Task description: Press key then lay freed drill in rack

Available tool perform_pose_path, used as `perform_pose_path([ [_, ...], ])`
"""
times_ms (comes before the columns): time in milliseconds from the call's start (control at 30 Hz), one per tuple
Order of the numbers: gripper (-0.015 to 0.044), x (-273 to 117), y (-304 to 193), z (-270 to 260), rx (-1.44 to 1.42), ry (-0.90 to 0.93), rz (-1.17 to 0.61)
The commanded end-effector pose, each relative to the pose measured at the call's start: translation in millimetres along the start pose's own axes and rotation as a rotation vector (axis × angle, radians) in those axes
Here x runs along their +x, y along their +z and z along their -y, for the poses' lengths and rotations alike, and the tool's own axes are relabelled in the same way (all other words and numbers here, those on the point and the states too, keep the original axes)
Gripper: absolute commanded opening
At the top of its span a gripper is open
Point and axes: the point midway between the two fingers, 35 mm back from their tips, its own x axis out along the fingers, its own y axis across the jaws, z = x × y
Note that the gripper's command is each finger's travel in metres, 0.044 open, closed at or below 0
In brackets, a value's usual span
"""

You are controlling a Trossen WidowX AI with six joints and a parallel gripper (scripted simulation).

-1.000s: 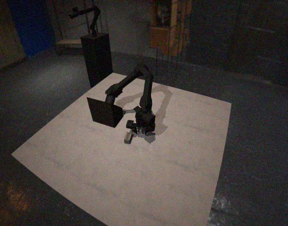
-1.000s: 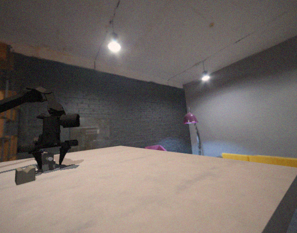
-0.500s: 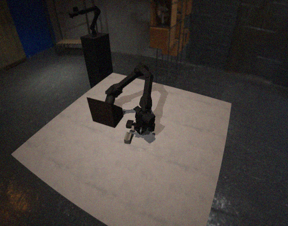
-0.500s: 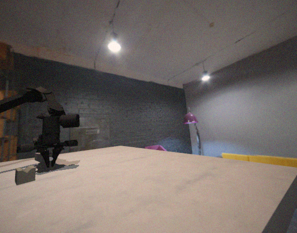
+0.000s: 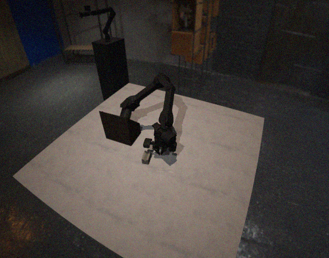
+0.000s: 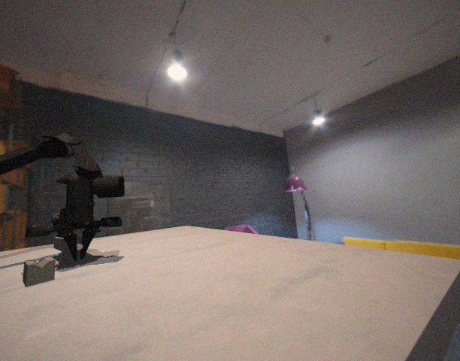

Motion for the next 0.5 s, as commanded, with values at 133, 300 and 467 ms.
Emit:
perform_pose_path([
  [133,0.0000,-1.8,-13.0,2.9,-0.007,-0.003,-0.005],
  [300,0.0000,-2.2,-21.5,3.3,-0.007,-0.003,-0.006],
  [467,0.0000,-2.5,-29.4,3.7,-0.008,-0.003,-0.006],
])
